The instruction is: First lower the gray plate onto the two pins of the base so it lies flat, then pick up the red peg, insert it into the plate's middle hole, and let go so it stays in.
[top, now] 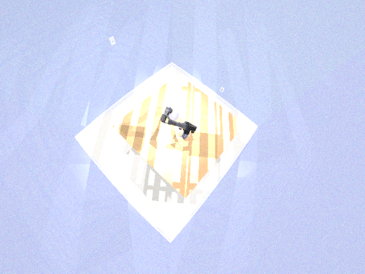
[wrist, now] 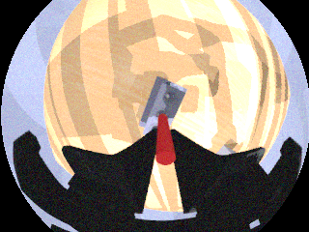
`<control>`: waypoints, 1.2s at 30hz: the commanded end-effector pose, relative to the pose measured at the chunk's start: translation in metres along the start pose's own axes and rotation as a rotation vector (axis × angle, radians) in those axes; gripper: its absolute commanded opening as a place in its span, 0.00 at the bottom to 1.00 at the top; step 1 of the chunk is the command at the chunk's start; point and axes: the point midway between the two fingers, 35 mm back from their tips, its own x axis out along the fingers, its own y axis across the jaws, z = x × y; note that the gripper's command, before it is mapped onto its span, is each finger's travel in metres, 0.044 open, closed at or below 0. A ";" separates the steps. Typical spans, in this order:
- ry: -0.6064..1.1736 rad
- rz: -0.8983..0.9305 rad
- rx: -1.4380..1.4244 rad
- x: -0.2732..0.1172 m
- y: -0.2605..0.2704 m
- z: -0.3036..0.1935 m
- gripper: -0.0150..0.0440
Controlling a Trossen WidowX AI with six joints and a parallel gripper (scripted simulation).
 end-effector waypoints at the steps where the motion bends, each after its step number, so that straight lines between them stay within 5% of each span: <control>1: -0.006 -0.002 -0.004 0.000 -0.001 0.001 0.25; 36: -0.004 -0.001 -0.002 0.010 -0.002 0.002 0.25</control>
